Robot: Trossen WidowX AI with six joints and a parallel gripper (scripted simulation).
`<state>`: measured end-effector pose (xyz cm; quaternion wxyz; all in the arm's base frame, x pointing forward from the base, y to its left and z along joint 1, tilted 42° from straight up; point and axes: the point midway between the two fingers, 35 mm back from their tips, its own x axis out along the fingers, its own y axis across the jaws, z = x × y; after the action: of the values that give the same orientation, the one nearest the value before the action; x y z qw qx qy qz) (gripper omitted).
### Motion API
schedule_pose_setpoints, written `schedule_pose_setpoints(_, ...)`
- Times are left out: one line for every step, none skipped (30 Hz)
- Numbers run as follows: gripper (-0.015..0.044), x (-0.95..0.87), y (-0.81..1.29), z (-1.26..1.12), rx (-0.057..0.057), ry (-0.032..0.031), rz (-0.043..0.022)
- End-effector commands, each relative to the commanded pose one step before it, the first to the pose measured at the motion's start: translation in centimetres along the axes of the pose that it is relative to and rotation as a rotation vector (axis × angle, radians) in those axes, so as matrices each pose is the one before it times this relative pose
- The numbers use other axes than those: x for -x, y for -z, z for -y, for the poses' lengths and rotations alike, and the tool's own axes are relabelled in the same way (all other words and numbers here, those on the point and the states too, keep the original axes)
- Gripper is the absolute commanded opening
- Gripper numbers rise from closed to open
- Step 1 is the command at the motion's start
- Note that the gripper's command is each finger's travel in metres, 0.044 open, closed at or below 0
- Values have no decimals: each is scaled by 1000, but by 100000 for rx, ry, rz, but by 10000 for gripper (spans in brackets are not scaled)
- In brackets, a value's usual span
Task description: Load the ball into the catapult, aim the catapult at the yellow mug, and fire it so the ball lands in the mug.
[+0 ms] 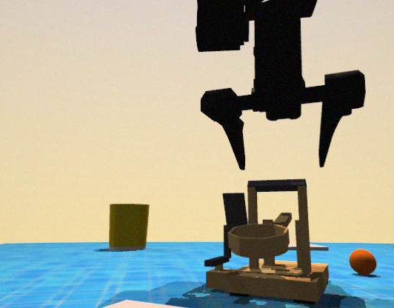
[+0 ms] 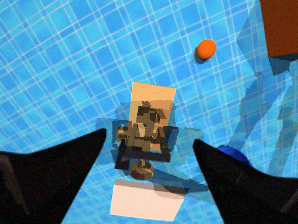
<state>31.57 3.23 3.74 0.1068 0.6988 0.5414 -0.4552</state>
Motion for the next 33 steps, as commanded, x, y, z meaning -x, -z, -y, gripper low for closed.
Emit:
schedule_pose_setpoints(440,-3352,30,369,-1332,682,-172)
schedule_pose_setpoints(440,-774,-5,57,7,65,-39)
schedule_pose_setpoints(440,-256,-3,24,2,25,-16)
schedule_pose_setpoints(440,0,0,0,0,0,0)
schedule_pose_setpoints(440,0,0,0,0,0,0)
schedule_pose_setpoints(440,0,0,0,0,0,0)
schedule_pose_setpoints(440,0,0,0,0,0,0)
schedule_pose_setpoints(440,-27,0,-3,0,-1,1)
schedule_pose_setpoints(440,-81,0,-8,0,-3,3)
schedule_pose_setpoints(440,-107,0,-11,0,-3,3)
schedule_pose_setpoints(440,-157,1,-15,0,-4,4)
schedule_pose_setpoints(440,-164,1,-14,-1,-4,4)
schedule_pose_setpoints(440,-165,0,-13,-1,-3,3)
schedule_pose_setpoints(440,-165,0,-12,0,-3,2)
schedule_pose_setpoints(440,-165,0,-11,0,-2,1)
schedule_pose_setpoints(440,-165,0,-10,0,-1,0)
schedule_pose_setpoints(440,-165,0,-9,0,-1,0)
schedule_pose_setpoints(440,-164,0,-8,0,0,-1)
schedule_pose_setpoints(440,-164,-1,-7,-1,1,-2)
schedule_pose_setpoints(440,-164,-1,-6,-1,1,-3)
schedule_pose_setpoints(440,-164,-1,-5,-1,2,-4)
schedule_pose_setpoints(440,-164,-1,-4,-1,3,-4)
schedule_pose_setpoints(440,-164,-1,-3,-1,3,-5)
schedule_pose_setpoints(440,-163,-1,-2,-1,4,-6)
schedule_pose_setpoints(440,-163,-2,-1,-1,5,-7)
schedule_pose_setpoints(440,-163,-2,0,-1,5,-7)
schedule_pose_setpoints(440,-163,-2,1,-1,6,-8)
schedule_pose_setpoints(440,-162,-2,2,-1,7,-9)
schedule_pose_setpoints(440,-162,-2,3,-1,8,-10)
schedule_pose_setpoints(440,-162,-3,4,-1,8,-10)
schedule_pose_setpoints(440,-162,-3,5,-1,9,-11)
schedule_pose_setpoints(440,-161,-3,5,-1,10,-12)
schedule_pose_setpoints(440,-162,-3,6,-1,10,-12)
